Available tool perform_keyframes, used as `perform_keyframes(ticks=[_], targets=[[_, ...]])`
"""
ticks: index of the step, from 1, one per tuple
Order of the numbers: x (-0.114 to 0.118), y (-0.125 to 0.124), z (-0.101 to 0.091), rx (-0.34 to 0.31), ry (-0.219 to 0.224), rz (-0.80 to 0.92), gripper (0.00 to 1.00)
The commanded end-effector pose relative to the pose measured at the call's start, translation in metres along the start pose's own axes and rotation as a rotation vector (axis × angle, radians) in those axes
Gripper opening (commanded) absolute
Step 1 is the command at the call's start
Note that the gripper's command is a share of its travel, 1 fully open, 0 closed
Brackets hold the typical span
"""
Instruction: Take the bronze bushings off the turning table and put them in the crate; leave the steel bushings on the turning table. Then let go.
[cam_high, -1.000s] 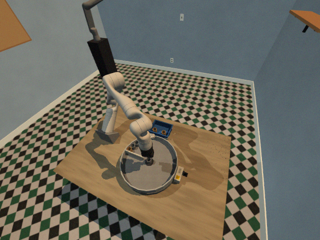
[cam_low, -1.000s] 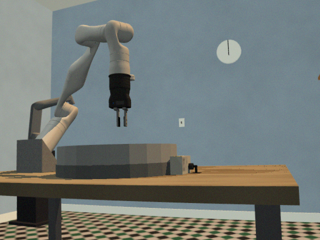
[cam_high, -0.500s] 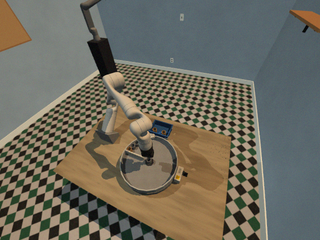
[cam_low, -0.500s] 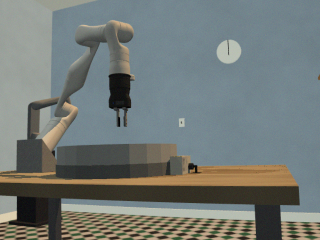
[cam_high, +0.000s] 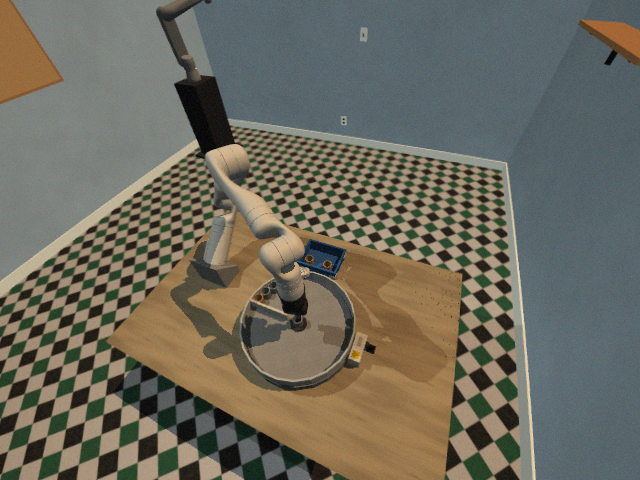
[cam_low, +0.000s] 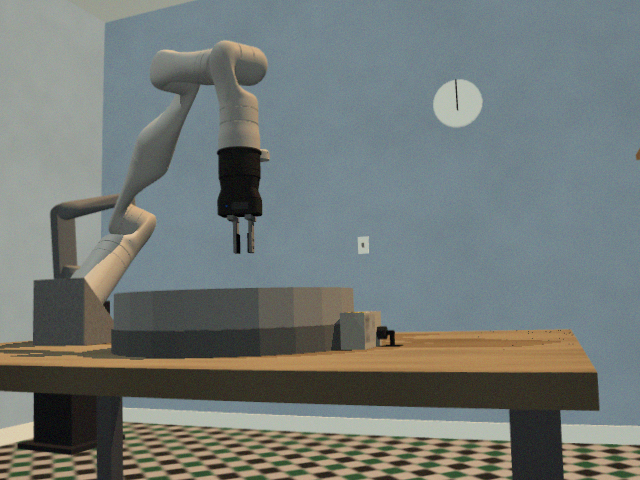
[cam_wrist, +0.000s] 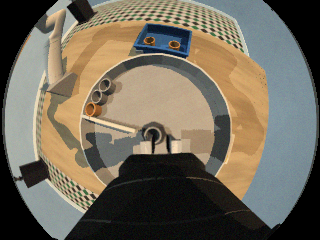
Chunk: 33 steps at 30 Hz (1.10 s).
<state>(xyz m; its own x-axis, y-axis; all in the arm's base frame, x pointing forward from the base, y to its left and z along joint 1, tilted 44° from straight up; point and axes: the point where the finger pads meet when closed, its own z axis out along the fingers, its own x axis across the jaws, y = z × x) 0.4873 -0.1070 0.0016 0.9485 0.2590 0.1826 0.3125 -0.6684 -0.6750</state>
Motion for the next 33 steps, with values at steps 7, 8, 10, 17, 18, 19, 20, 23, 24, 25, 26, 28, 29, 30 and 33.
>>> perform_keyframes(ticks=[7, 8, 10, 17, 18, 19, 20, 23, 24, 25, 26, 28, 29, 30, 33], targets=[[-0.017, -0.007, 0.002, -0.002, 0.002, 0.0, 0.45], [-0.026, -0.01, 0.003, -0.002, 0.002, 0.0, 0.45], [-0.044, -0.017, 0.006, -0.002, 0.002, 0.0, 0.45], [-0.044, -0.017, 0.006, -0.002, 0.002, 0.0, 0.45], [-0.044, -0.017, 0.006, -0.002, 0.002, 0.0, 0.45], [-0.044, -0.017, 0.006, -0.002, 0.002, 0.0, 0.45], [-0.044, -0.017, 0.006, -0.002, 0.002, 0.0, 0.45], [-0.052, -0.021, 0.008, -0.001, 0.001, 0.0, 0.45], [-0.061, -0.024, 0.009, -0.001, 0.001, 0.0, 0.45], [-0.07, -0.028, 0.011, -0.001, 0.001, 0.0, 0.45], [-0.079, -0.031, 0.012, -0.001, 0.001, 0.0, 0.45], [-0.088, -0.035, 0.014, -0.001, 0.001, 0.0, 0.45], [-0.088, -0.035, 0.014, -0.001, 0.001, 0.0, 0.45], [-0.088, -0.035, 0.014, -0.001, 0.001, 0.0, 0.45], [-0.088, -0.035, 0.014, -0.001, 0.001, 0.0, 0.45]])
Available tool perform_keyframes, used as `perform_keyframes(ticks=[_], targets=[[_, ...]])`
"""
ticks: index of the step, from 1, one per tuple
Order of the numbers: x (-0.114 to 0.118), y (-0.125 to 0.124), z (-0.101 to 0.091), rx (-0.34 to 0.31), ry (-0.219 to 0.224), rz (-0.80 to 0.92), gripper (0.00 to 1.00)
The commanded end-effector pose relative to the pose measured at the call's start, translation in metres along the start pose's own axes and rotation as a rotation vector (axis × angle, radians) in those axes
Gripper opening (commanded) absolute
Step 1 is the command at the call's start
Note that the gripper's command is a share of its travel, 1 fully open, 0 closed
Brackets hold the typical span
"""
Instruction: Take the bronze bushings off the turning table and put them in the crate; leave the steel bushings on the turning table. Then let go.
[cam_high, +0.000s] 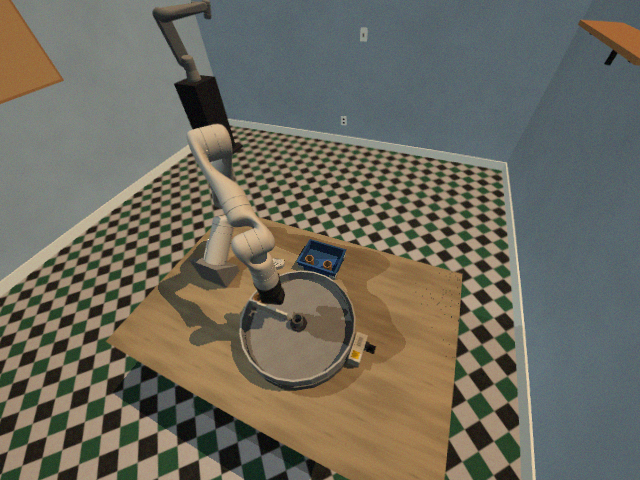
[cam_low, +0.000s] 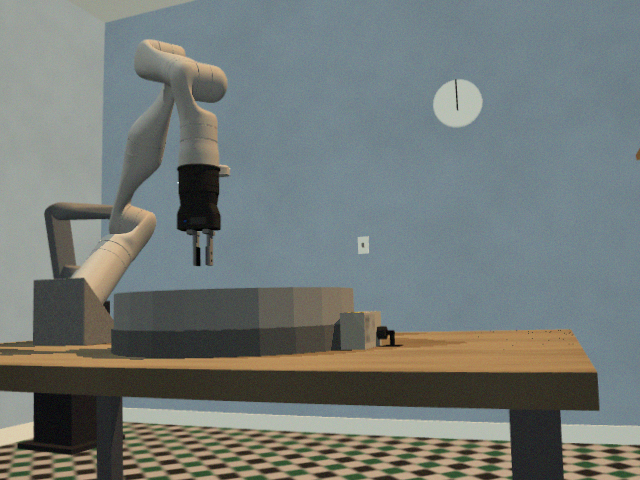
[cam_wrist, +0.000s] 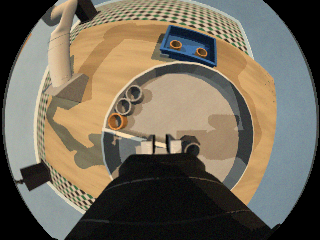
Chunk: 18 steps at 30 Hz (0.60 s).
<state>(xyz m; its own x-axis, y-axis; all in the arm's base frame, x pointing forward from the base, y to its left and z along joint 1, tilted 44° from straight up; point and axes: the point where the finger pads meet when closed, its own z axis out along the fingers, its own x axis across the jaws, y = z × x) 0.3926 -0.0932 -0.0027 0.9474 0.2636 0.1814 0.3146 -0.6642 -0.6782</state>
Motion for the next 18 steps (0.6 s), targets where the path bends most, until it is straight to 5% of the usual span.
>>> perform_keyframes(ticks=[1, 6, 11, 18], targets=[[0.0, 0.001, -0.004, -0.006, 0.005, 0.002, 0.45], [0.0, 0.001, -0.004, -0.006, 0.005, 0.002, 0.45], [-0.044, -0.017, 0.004, -0.006, 0.005, 0.002, 0.45], [-0.044, -0.017, 0.004, -0.006, 0.005, 0.002, 0.45]])
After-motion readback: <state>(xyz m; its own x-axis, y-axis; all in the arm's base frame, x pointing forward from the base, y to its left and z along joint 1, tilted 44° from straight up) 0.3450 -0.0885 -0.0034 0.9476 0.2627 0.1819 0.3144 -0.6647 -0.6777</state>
